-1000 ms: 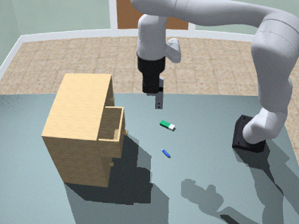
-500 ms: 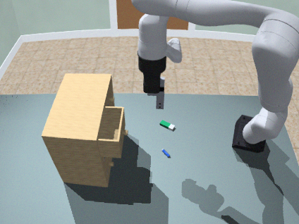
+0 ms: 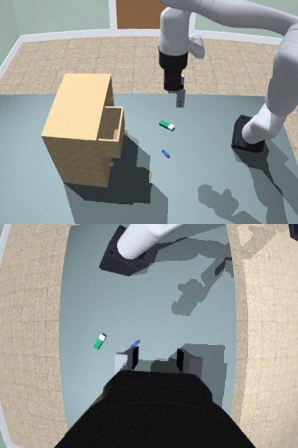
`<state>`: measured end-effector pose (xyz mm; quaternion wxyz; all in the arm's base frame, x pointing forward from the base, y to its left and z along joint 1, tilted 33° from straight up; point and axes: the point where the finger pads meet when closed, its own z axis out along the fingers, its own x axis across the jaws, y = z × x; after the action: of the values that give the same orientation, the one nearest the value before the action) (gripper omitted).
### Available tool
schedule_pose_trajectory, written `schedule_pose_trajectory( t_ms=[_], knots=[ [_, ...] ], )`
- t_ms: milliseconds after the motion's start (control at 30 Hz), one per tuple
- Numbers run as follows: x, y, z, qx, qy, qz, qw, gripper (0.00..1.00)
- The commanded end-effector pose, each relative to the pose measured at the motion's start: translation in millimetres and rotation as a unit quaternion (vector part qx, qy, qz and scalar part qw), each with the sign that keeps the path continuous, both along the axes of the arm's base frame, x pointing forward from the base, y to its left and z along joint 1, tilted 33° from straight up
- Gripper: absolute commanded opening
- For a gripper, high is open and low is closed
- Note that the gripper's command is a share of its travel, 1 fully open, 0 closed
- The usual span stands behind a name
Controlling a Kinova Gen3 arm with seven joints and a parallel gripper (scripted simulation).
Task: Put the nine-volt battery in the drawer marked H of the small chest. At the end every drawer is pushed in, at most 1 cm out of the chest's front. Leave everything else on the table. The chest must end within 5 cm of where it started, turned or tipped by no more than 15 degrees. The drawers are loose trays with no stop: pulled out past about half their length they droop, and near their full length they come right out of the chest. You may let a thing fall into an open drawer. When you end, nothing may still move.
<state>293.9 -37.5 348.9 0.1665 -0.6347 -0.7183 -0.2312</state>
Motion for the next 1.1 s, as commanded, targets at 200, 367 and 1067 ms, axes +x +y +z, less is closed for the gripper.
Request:
schedule_pose_trajectory(
  t_ms=[200,367,1067],
  knots=[
    [-34.5,-6,21.8,-0.005,-0.009,-0.007,1.0,1.0],
    [-36.4,-6,22.7,-0.005,-0.009,-0.007,1.0,1.0],
    [-13.5,12,0.4,0.011,-0.107,-0.068,0.992,1.0]
  ],
)
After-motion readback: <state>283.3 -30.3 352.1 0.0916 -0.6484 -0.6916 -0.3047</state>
